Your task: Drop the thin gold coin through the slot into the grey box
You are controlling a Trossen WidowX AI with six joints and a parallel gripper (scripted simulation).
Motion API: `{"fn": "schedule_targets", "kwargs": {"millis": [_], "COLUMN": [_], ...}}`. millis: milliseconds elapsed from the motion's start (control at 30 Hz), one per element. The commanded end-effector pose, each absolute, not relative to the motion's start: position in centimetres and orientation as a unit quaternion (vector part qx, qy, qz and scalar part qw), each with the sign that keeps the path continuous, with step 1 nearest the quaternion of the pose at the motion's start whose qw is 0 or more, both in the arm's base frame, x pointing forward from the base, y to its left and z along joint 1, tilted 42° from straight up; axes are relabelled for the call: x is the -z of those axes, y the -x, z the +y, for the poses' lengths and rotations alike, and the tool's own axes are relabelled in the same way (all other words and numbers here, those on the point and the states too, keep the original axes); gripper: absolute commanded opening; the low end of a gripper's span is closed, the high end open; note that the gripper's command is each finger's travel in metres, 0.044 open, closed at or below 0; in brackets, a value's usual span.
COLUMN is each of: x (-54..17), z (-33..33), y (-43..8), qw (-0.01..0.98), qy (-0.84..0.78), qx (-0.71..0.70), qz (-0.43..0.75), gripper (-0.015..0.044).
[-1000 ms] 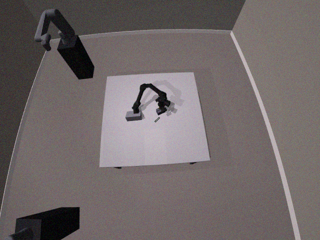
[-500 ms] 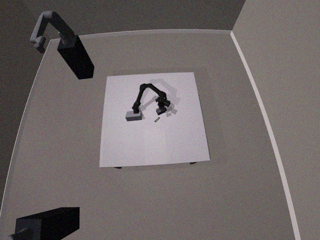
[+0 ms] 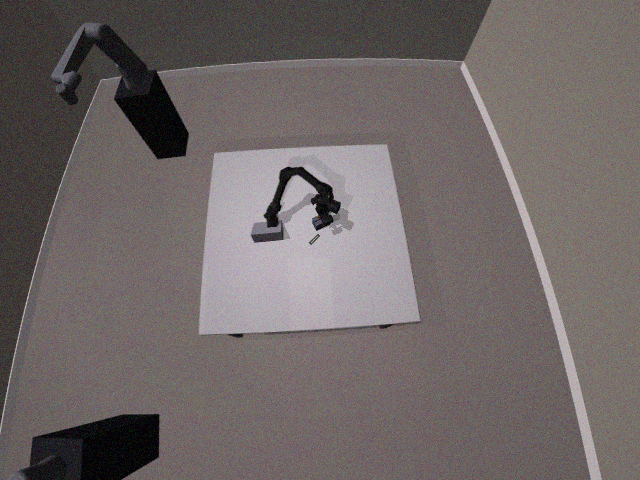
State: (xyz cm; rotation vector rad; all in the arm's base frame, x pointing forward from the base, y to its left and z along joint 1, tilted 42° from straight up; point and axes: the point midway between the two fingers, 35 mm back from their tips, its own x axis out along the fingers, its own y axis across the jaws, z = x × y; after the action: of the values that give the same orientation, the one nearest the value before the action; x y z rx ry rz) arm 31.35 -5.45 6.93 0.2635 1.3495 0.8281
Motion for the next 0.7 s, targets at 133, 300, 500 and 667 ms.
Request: {"fn": "schedule_targets", "kwargs": {"millis": [133,300,500,667], "x": [-6.68,-6.53,-6.35,-6.22], "z": [-5.04,-4.95,-4.85,-4.76], "y": [-31.05,-31.11,-31.2,-31.19], "qw": [0.693,0.693,0.693,0.693], "qy": [-0.123,-0.123,-0.123,-0.123], "qx": [-0.37,-0.37,-0.37,-0.37], "qz": [0.606,0.606,0.606,0.606], "gripper": [0.0,0.0,0.0,0.0]}}
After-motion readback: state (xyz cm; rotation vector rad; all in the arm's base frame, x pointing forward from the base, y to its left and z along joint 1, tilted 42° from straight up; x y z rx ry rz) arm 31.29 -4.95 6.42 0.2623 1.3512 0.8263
